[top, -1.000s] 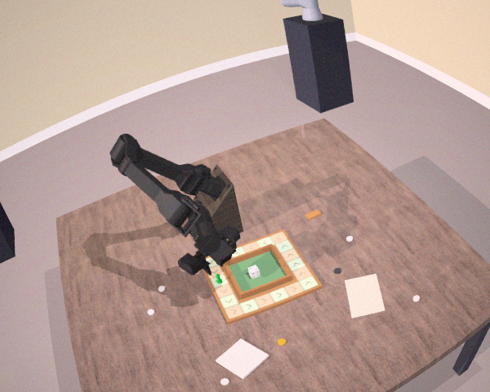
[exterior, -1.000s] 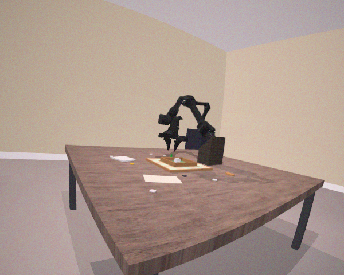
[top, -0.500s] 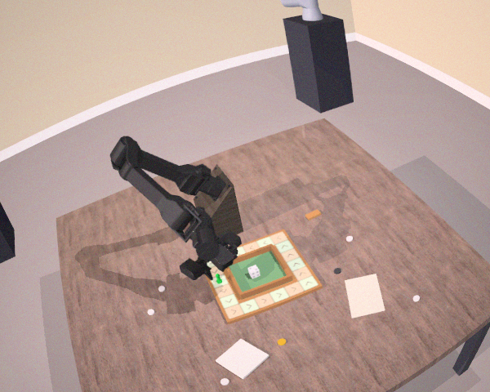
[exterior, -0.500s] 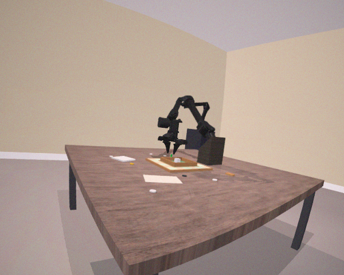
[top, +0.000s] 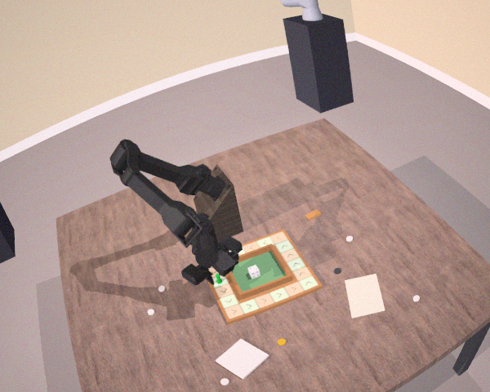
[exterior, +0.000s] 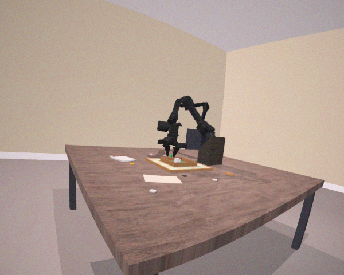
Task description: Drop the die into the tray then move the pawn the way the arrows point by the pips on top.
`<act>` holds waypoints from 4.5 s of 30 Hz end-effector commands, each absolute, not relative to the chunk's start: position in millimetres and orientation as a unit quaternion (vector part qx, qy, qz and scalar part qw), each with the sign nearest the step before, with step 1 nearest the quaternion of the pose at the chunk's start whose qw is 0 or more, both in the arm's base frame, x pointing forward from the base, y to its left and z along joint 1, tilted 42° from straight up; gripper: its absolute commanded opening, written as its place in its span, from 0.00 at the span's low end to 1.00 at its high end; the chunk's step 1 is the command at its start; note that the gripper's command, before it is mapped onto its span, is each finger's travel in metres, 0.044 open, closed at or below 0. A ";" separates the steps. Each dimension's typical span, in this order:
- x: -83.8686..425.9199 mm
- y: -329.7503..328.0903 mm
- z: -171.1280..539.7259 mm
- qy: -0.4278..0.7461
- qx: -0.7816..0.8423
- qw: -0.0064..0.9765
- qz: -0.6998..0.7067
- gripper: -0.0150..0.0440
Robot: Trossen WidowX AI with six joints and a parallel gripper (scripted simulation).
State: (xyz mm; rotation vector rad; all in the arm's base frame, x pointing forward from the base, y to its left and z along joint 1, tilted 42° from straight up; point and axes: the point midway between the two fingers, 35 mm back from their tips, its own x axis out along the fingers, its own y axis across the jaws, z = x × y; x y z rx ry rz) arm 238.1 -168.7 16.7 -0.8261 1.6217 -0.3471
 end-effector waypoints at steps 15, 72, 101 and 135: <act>234.2 -169.0 10.9 0.704 -0.357 0.597 -0.143 0.25; 323.1 -146.4 54.4 0.702 -0.355 0.600 -0.143 0.25; 321.3 -180.3 17.6 0.702 -0.356 0.599 -0.144 0.25; 250.5 -21.8 34.8 0.687 -0.264 0.646 -0.202 1.00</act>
